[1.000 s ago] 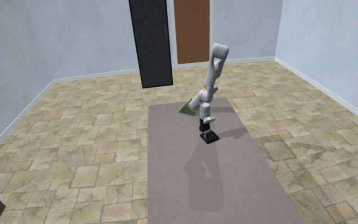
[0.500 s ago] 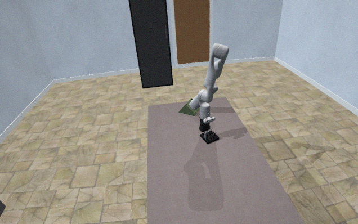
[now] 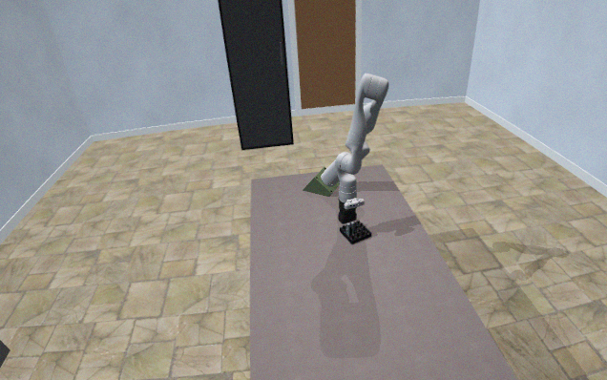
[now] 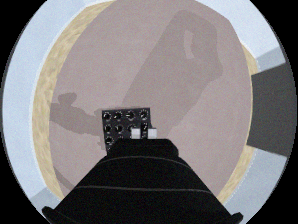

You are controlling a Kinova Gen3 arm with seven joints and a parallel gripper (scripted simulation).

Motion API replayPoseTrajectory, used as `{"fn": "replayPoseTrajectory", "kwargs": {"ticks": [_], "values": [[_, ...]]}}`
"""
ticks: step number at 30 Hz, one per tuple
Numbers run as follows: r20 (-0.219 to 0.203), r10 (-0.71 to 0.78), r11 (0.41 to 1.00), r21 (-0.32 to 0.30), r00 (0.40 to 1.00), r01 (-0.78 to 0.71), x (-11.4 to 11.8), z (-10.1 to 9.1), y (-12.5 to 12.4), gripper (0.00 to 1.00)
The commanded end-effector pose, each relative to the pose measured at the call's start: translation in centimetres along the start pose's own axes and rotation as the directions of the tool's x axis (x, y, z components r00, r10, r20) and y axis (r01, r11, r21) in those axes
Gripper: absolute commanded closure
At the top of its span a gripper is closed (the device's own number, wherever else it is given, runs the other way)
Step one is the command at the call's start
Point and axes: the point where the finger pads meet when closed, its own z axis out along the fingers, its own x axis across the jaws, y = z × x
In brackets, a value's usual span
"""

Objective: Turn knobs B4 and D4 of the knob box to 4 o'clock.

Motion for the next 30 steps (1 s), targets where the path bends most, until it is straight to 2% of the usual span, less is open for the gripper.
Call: {"fn": "replayPoseTrajectory", "kwargs": {"ticks": [1, 17, 30], "values": [[-0.002, 0.012, 1.000, 0.000, 1.000, -0.012, 0.03, -0.03, -0.02, 0.70], [-0.002, 0.172, 0.985, 0.000, 0.985, -0.172, 0.03, -0.03, -0.02, 0.70], [-0.002, 0.382, 0.924, 0.001, 0.924, -0.382, 0.03, -0.04, -0.02, 0.70]]}}
